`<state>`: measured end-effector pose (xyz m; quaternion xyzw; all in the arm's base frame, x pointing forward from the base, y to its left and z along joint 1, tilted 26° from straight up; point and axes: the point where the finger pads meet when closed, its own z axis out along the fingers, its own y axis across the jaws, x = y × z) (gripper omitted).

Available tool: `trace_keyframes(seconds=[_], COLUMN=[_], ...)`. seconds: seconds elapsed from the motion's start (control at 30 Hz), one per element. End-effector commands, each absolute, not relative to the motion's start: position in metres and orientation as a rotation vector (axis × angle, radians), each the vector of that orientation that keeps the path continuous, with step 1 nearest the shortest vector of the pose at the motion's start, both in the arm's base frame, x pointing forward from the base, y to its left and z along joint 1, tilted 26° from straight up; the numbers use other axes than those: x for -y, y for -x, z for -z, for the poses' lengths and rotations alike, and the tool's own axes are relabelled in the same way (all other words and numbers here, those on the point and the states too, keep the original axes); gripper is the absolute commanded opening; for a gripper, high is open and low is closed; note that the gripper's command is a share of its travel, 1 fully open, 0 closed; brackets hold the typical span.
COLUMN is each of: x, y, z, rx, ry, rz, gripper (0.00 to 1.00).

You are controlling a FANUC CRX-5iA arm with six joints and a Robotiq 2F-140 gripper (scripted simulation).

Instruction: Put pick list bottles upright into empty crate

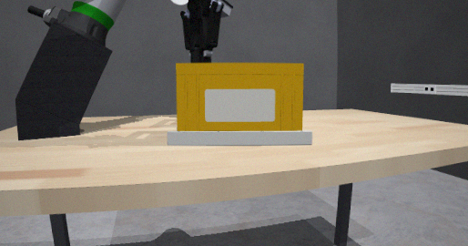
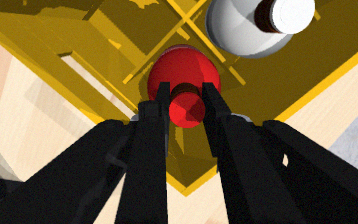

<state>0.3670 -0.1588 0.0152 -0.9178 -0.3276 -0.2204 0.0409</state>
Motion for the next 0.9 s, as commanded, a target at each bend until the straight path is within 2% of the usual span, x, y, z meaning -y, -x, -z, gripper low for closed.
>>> trace_keyframes(seconds=[0.0,0.87], x=[0.159,0.163], y=[-0.367,-0.360], z=[-0.016,-0.032], rx=[1.004,1.004], ry=[2.812,2.812], rz=[0.676,0.676], gripper=[0.10,0.10])
